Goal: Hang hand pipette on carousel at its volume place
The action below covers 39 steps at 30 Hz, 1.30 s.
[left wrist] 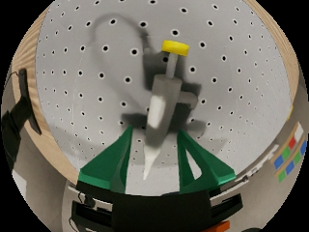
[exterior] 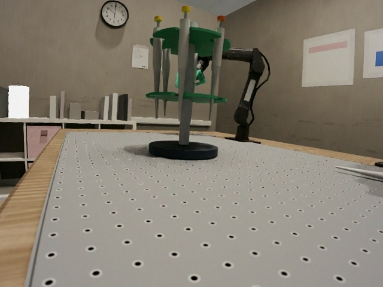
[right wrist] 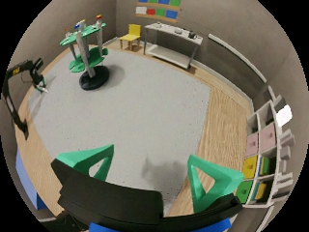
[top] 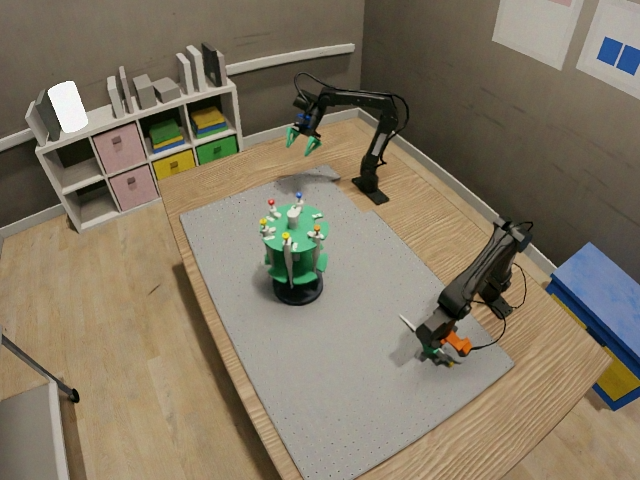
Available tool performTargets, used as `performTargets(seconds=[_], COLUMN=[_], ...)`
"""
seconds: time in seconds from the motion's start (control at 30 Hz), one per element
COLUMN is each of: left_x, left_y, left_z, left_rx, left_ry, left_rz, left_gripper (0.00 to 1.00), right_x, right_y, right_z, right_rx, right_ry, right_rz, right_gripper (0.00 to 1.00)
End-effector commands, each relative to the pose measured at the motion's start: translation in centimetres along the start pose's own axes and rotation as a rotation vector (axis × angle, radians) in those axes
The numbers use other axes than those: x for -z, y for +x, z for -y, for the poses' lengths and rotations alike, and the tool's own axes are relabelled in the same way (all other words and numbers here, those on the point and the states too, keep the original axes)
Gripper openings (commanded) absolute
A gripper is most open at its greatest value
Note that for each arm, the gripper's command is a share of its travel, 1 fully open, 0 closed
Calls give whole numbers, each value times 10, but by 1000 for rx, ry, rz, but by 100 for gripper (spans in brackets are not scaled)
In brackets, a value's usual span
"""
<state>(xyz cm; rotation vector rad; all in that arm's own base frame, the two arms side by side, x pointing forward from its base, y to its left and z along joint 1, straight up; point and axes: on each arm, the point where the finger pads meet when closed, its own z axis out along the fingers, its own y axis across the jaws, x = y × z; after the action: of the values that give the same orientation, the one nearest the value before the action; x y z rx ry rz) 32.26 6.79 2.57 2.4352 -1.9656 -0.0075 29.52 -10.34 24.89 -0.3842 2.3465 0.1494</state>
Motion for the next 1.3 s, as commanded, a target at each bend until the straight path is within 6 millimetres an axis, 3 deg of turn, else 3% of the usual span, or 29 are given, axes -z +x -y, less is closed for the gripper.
performTargets(seconds=[0.0, 0.03, 0.07, 1.27], left_x=[5, 5, 13, 13], left_y=[-1, -1, -4, -4], left_z=[4, 4, 12, 7], left_rx=[-1, -1, -3, -2], left_ry=[23, 23, 64, 44], left_rz=[4, 4, 13, 13], left_gripper=[54, 54, 12, 12], right_x=[1, 1, 1, 1], right_y=[-5, -5, -5, -5], right_z=[4, 4, 4, 4], right_rx=[8, 8, 8, 8], right_ry=[-2, -2, -2, -2], right_rz=[23, 23, 23, 23], right_gripper=[100, 100, 100, 100])
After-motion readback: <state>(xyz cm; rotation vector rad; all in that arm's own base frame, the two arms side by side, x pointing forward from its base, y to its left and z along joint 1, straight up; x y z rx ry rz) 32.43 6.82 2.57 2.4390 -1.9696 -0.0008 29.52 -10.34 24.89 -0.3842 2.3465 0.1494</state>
